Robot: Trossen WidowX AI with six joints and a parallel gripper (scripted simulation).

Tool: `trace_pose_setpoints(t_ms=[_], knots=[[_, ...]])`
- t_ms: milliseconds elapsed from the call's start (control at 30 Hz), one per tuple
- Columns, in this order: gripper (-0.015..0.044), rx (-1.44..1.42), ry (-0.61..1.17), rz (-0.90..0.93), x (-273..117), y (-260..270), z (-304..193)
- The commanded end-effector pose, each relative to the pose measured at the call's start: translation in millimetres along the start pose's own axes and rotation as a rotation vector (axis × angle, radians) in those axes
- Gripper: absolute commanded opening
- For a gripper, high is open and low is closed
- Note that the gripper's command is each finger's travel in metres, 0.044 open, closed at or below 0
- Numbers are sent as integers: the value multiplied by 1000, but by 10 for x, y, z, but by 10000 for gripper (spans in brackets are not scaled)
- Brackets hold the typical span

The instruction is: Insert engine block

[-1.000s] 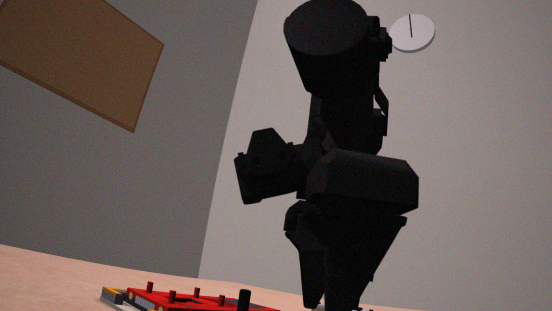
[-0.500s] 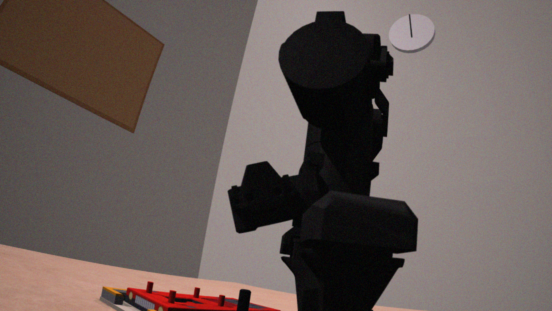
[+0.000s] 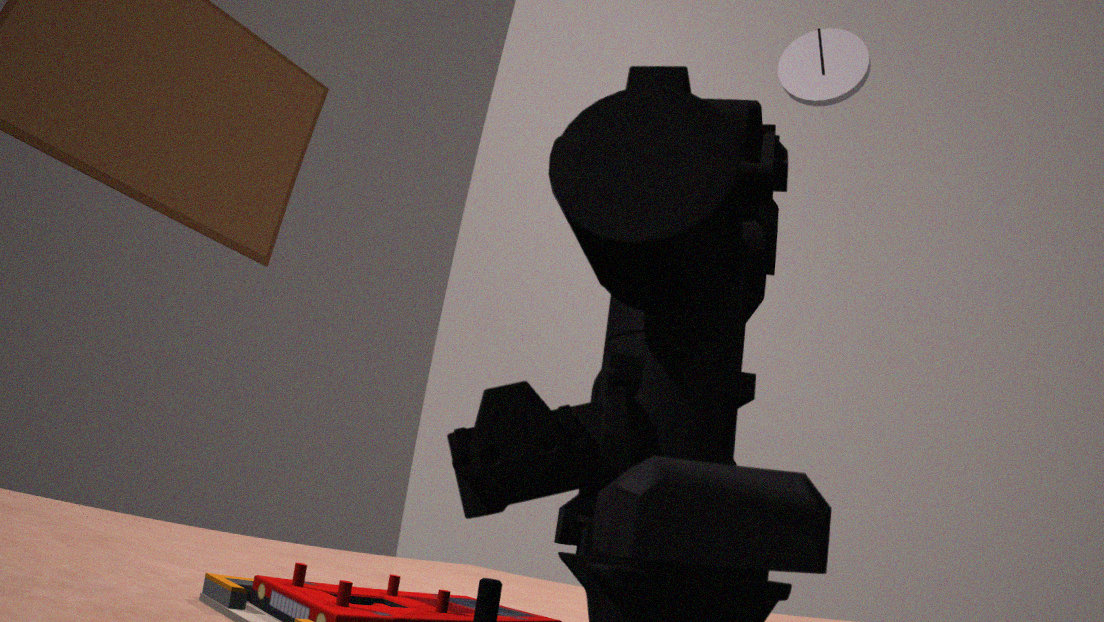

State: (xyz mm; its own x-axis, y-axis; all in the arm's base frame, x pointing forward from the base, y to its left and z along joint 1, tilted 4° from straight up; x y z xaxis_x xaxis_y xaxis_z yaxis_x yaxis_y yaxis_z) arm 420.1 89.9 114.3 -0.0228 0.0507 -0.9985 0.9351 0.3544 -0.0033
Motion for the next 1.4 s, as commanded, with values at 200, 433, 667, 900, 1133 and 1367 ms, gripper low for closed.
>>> trace_pose_setpoints(t_ms=[200,433,667,900,1133,1367], knots=[[145,4,-1,-3,18,-5,0],[78,4,-1,-3,18,-5,0],[0,4,-2,-3,-155,34,6],[0,4,-2,-2,-381,67,11],[0,4,-2,-1,-608,81,13],[0,4,-2,-1,-836,76,11]])
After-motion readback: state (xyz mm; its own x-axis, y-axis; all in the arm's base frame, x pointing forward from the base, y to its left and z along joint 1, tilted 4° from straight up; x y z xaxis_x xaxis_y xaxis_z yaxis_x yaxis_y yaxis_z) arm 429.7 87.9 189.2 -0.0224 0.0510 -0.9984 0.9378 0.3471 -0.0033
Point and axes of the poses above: the point midway between the two fingers, 35 mm back from their tips, its own x axis out along the fingers, its own y axis across the jaws, z = x × y, the point moved 10 cm from there along -x, back along the fingers, and after that the axes turned 11 degrees about x, right-handed, at the moved point
